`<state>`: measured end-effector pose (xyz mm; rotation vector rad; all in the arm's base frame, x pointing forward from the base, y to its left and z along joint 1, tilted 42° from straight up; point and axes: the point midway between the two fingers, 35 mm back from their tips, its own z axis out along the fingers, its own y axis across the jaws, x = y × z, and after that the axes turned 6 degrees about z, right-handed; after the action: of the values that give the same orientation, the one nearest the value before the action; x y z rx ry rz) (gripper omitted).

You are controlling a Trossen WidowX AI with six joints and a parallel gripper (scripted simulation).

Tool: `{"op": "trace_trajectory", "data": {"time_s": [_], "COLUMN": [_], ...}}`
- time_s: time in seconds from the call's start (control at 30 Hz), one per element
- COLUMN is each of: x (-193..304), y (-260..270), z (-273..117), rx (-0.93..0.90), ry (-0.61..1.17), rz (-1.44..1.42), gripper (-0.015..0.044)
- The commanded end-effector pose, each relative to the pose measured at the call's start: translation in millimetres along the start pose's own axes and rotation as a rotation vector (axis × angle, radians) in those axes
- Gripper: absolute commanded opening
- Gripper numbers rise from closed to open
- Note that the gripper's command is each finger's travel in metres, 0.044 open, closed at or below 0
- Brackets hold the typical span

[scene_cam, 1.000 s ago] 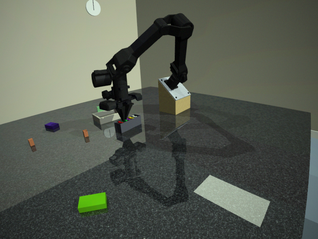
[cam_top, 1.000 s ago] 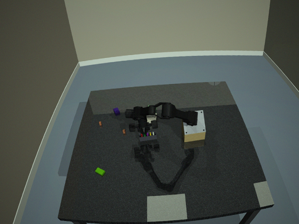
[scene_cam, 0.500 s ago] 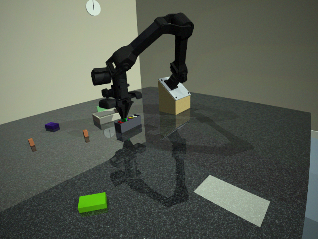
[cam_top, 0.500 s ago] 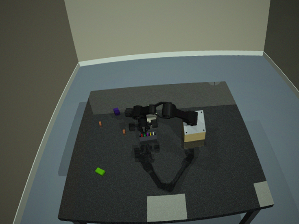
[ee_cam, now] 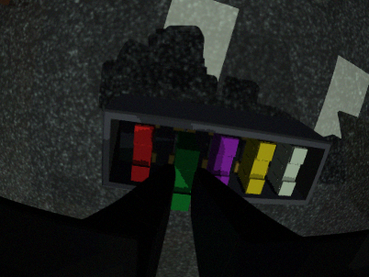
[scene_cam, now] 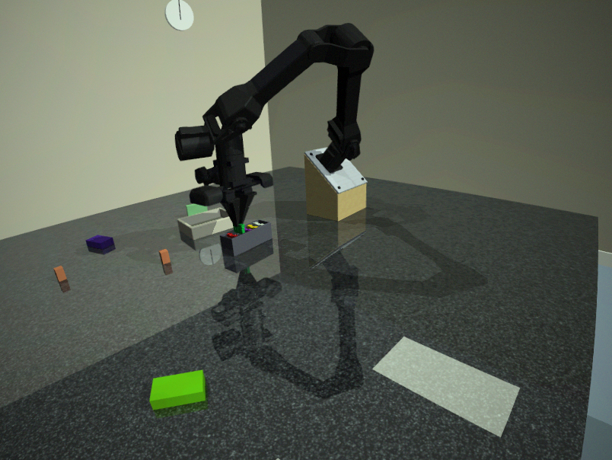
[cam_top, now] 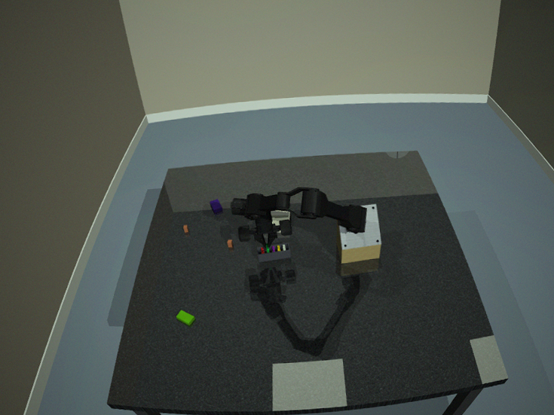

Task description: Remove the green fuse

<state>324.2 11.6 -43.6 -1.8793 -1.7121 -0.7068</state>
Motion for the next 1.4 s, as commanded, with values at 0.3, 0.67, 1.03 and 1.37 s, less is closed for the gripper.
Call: {"op": "trace_trajectory", "data": {"time_s": [0.3, 0.67, 1.03, 1.37], "x": [0.0, 0.0, 0.1, 0.0], "y": [0.5, 0.3, 0.0, 0.2], "z": [-7.2, -12.6, -18.0, -30.6], "rx": [0.0, 0.0, 0.001, 0.001], "ry": [-0.004, -0.003, -0.003, -0.003], "rz": [-0.005, -0.004, -0.003, -0.003], "gripper": [0.0, 0.0, 0.0, 0.0]}}
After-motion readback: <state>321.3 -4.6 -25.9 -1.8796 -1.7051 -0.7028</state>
